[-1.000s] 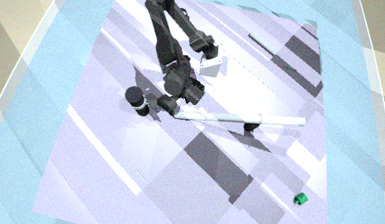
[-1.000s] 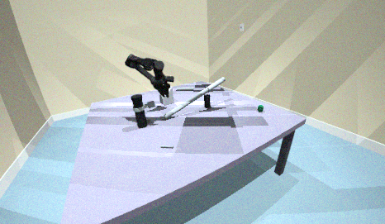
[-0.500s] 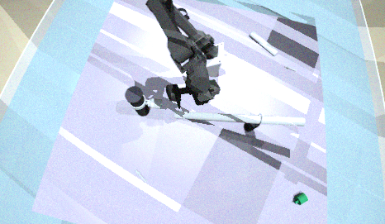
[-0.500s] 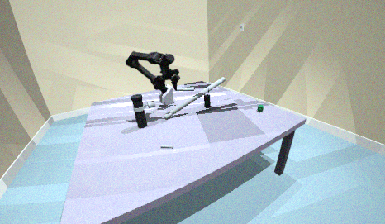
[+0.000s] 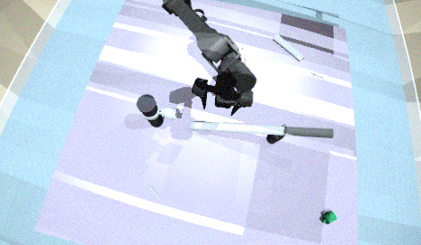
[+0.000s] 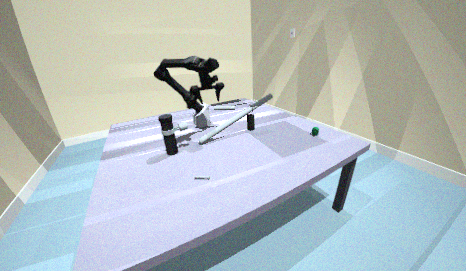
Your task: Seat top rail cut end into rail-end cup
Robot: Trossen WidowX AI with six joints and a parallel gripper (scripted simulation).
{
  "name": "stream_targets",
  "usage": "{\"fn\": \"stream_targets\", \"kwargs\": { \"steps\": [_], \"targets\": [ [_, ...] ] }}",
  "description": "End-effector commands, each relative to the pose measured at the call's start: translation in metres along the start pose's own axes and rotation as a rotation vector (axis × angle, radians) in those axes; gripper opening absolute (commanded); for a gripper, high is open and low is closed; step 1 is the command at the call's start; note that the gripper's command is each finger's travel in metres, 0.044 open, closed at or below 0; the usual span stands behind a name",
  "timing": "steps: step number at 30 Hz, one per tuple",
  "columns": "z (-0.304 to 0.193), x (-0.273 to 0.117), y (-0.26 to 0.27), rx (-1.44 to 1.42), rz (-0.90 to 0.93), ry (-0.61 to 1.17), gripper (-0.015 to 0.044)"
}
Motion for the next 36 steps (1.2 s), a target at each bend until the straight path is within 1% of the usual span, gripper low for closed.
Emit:
{"fn": "stream_targets", "kwargs": {
  "steps": [1, 3, 6, 10, 13, 19, 21, 36],
  "targets": [
    [0.001, -0.002, 0.001, 0.037, -0.006, -0.008, 0.044],
    [0.001, -0.002, 0.001, 0.02, -0.007, -0.003, 0.044],
    [0.001, 0.005, 0.006, -0.134, -0.012, 0.041, 0.044],
    [0.0, 0.024, 0.017, -0.528, 0.009, 0.16, 0.044],
    [-0.002, 0.039, 0.025, -0.848, 0.059, 0.257, 0.044],
    [-0.011, 0.072, 0.04, -1.46, 0.261, 0.432, 0.044],
    [-0.013, 0.08, 0.043, -1.589, 0.324, 0.462, 0.044],
    [-0.014, 0.08, 0.043, -1.604, 0.332, 0.465, 0.044]
  ]
}}
Point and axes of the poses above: the point midway between the two fingers, 35 mm back from their tips, its own x axis out along the fingers, its own y axis across the jaws, z = x × y, the point moved 4 cm from there along -x, back along the fingers, and after that the axes turned 13 degrees about x, right-handed, at the moved point
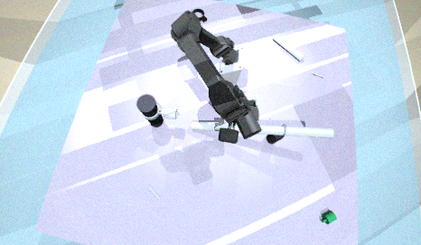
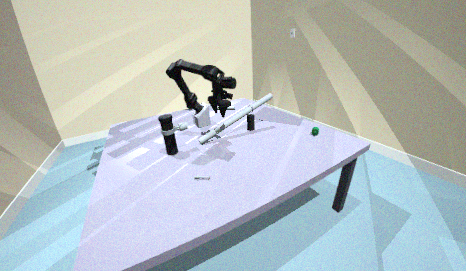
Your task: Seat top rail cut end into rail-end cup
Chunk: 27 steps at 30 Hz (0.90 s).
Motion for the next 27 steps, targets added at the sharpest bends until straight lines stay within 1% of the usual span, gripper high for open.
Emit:
{"fn": "stream_targets", "kwargs": {
  "steps": [1, 6, 27],
  "targets": [
    [0.001, 0.002, -0.001, -0.022, 0.007, -0.004, 0.044],
    [0.001, 0.033, -0.001, -0.022, 0.006, -0.003, 0.044],
    [0.001, 0.063, -0.001, -0.022, 0.006, -0.003, 0.044]
  ]
}}
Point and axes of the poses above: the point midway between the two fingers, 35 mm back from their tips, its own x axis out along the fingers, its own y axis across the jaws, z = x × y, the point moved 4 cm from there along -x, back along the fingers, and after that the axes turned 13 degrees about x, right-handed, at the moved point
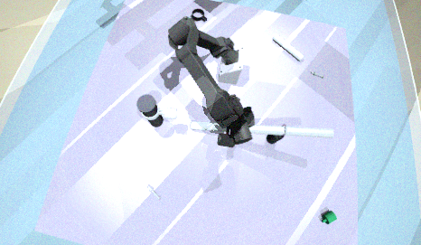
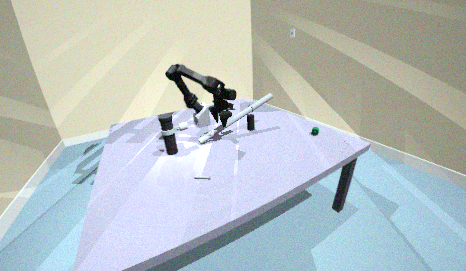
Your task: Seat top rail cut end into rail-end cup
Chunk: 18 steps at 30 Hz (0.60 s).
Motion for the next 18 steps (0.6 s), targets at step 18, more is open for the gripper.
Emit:
{"fn": "stream_targets", "kwargs": {
  "steps": [18],
  "targets": [
    [-0.001, 0.035, 0.0, -0.006, -0.002, 0.005, 0.044]
  ]
}}
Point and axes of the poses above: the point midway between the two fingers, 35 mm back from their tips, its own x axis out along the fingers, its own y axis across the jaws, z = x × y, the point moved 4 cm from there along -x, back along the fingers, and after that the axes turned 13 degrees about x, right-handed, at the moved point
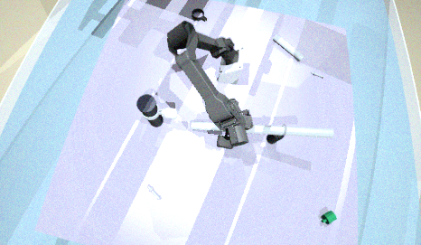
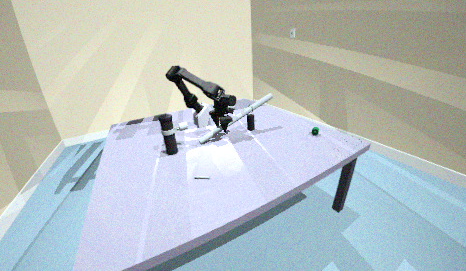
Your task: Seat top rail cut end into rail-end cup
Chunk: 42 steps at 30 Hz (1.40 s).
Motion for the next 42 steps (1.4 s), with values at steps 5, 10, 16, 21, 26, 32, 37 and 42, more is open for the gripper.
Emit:
{"fn": "stream_targets", "kwargs": {
  "steps": [5, 10, 16, 21, 26, 32, 37, 42],
  "targets": [
    [-0.001, 0.013, 0.001, -0.006, -0.002, 0.005, 0.044],
    [-0.001, 0.021, 0.002, -0.006, -0.002, 0.006, 0.044],
    [-0.001, 0.022, 0.001, -0.006, -0.002, 0.006, 0.0335],
    [-0.001, 0.022, 0.001, -0.006, -0.002, 0.006, 0.0204],
    [-0.001, 0.022, 0.001, -0.006, -0.002, 0.006, 0.0131],
    [-0.001, 0.019, 0.002, -0.006, -0.002, 0.006, 0.0032],
    [-0.002, 0.014, 0.002, -0.004, -0.001, 0.022, 0.0],
    [-0.007, 0.0, 0.003, 0.002, -0.002, 0.093, 0.0]
  ]
}}
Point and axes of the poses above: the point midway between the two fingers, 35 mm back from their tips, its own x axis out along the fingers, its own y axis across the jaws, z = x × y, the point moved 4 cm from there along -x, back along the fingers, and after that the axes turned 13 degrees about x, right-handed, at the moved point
